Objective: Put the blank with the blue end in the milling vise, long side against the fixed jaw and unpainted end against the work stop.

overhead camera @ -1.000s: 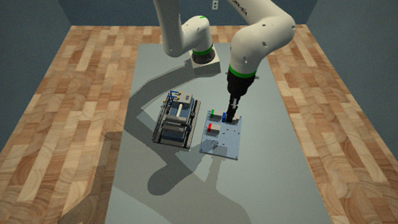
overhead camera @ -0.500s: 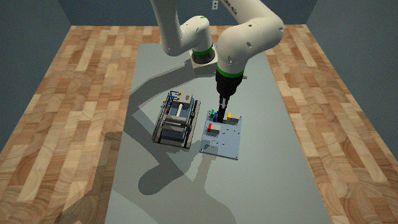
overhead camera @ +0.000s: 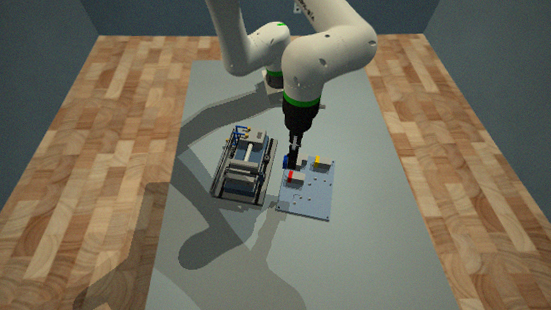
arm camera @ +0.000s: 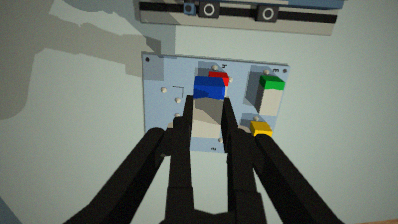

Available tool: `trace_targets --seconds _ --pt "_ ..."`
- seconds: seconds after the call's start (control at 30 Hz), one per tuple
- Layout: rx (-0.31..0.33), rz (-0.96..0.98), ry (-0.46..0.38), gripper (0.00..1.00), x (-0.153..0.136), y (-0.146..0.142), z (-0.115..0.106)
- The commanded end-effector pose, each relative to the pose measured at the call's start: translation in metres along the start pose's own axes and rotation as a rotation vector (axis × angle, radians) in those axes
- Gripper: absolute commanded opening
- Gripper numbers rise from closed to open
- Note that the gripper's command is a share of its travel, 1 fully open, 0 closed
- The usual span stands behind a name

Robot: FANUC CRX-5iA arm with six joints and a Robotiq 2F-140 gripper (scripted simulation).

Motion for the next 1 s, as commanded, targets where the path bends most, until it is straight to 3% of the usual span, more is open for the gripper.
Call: trace_targets --seconds 0.0,0.97 --pt "0.002 0.0 -0.001 0.1 0.011 -0.002 -0.001" --pt "0.002 0.0 0.0 0.1 0.09 -0.009 0.002"
Point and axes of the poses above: the point where the finger pads meet when closed, its own z axis out along the fingers, its own y axis across the jaws, x = y × z, the point moved 7 cm from there along -z, back along the fingers, and after that the axes turned 4 degrees about -z, right-handed, at the moved point
